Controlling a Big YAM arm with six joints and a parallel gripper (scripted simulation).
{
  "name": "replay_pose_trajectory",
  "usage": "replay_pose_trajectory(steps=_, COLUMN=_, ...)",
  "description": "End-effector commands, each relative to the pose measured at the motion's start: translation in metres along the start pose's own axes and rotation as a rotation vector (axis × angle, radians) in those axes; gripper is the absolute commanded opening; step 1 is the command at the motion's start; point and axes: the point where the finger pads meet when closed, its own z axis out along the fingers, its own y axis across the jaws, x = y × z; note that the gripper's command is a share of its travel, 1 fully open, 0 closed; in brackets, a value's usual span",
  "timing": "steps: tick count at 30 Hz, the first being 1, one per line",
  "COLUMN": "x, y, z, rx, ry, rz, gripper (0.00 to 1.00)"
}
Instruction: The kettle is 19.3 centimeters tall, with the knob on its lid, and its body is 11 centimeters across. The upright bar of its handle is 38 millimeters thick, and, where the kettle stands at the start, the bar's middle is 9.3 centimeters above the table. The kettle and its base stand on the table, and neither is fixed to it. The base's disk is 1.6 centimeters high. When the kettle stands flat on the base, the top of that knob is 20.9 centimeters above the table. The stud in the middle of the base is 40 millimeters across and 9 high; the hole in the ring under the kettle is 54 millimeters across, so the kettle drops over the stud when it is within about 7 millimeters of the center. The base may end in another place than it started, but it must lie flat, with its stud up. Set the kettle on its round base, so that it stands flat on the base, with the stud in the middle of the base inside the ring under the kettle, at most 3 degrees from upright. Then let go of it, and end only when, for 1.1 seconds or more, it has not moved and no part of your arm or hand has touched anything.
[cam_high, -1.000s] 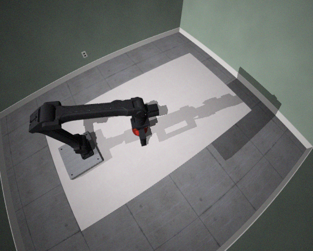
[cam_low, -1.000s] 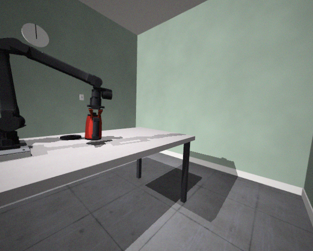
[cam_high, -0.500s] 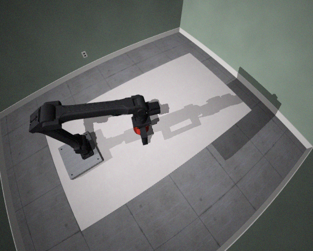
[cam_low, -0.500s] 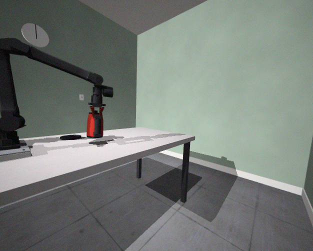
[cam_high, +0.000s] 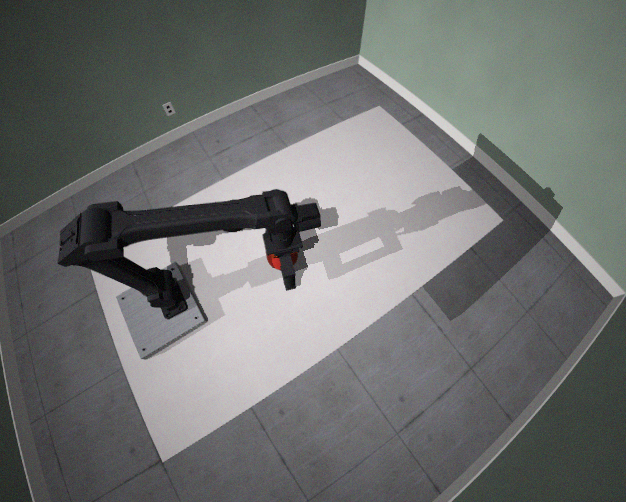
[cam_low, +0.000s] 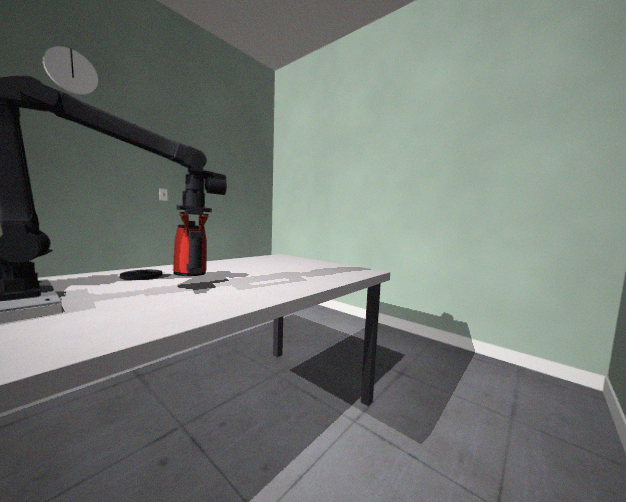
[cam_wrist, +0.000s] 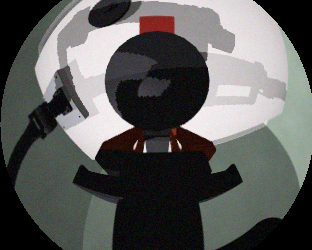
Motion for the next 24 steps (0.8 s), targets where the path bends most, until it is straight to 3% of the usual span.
replay_pose_trajectory(steps=1, x=-0.0078, y=-0.025, z=-0.0507, rx=0.121, ry=-0.011, rz=-0.009, gripper=0.0)
replay_pose_trajectory(steps=24, x=-0.007, y=-0.025, z=-0.0506, rx=0.121, ry=-0.011, rz=-0.007, gripper=0.0)
